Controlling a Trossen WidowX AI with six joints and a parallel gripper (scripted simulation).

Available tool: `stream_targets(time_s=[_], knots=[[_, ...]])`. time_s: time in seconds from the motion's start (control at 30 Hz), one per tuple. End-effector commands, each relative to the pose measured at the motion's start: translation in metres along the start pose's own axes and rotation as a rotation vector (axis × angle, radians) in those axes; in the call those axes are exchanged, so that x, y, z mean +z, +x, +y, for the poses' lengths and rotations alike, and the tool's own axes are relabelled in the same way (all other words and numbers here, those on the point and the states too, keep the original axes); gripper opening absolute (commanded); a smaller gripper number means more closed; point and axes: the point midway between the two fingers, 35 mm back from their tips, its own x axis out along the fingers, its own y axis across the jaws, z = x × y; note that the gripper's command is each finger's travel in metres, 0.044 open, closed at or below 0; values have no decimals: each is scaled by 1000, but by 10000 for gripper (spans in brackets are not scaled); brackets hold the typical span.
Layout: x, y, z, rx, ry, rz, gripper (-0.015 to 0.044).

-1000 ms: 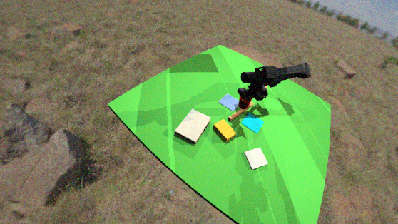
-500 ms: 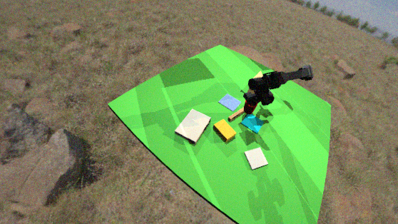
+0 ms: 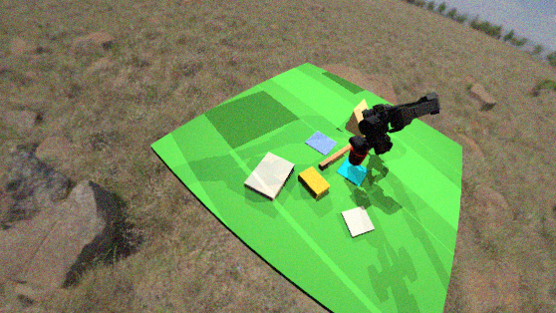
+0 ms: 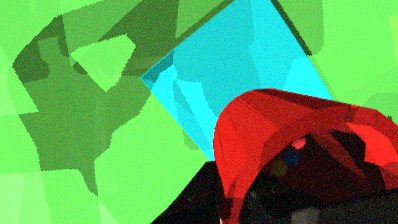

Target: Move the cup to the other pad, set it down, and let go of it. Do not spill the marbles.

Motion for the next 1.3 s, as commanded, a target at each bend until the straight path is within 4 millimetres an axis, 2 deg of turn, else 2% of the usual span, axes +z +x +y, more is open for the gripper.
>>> stream_targets(time_s=[0.0,0.1,0.27,1.27], knots=[[13,-3,3,-7,-2,-6,0],[19,-4,6,-6,-2,-6,0],[19,-1,6,-6,-2,-6,0],[20,40,6,-6,-3,-8,0]])
